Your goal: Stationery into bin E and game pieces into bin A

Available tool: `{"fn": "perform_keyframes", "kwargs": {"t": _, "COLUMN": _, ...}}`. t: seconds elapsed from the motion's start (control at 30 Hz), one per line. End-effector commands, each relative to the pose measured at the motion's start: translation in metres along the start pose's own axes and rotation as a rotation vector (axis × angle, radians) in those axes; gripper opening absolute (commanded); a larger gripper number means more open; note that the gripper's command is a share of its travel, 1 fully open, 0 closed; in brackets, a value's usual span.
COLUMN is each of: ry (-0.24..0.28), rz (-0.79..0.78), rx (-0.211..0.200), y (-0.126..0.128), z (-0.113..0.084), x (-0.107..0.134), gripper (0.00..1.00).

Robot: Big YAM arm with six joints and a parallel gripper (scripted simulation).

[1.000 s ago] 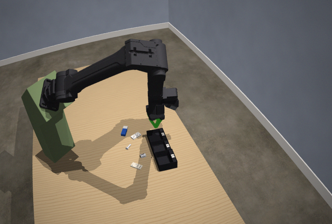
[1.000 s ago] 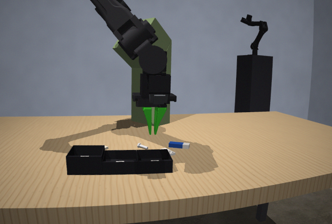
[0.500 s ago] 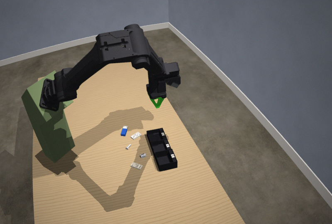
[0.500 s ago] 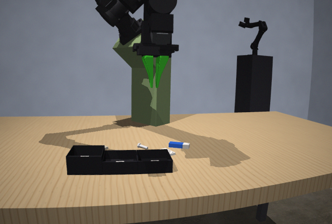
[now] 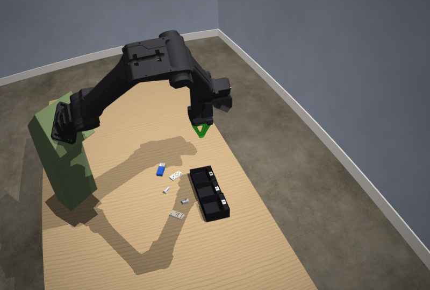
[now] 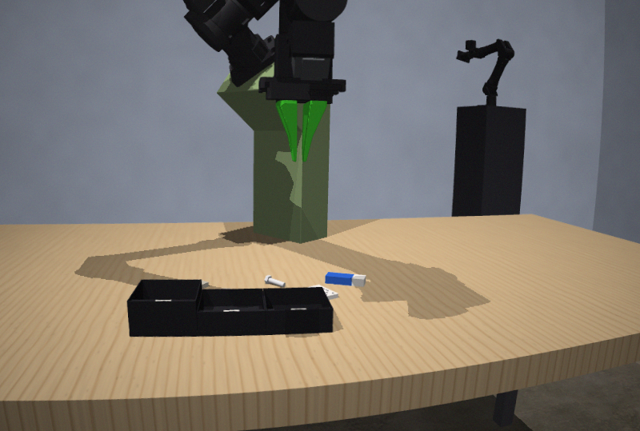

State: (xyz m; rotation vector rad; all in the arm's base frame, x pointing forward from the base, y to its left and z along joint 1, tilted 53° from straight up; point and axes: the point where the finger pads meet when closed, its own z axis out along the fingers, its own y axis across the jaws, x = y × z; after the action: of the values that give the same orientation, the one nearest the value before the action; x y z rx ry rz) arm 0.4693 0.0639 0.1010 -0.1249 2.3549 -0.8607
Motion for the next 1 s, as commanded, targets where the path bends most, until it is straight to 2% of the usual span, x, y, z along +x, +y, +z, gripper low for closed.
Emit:
{"fn": "perform_keyframes", "kwargs": {"t": 0.0, "ry": 0.001, "rz": 0.029, "rx": 0.004, "y": -0.006, "z": 0.003, "x": -0.007, "gripper": 0.1}}
{"fn": "perform_keyframes", "kwargs": {"t": 0.8, "ry": -0.001, "rz": 0.018, "rx": 0.004, "y": -0.008, "z": 0.002, "x": -0.011, "gripper": 0.1}}
{"fn": "perform_keyframes", "kwargs": {"t": 0.83, "ry": -0.01, "rz": -0.029, "rx": 0.002, "y": -0.014, "z": 0.006, "x": -0.002, "gripper": 0.3}}
{"fn": "perform_keyframes", "kwargs": {"t": 0.97, "ry": -0.009, "rz": -0.103, "rx": 0.004, "y": -0.03, "z": 0.031, "x": 0.016, "gripper": 0.3}}
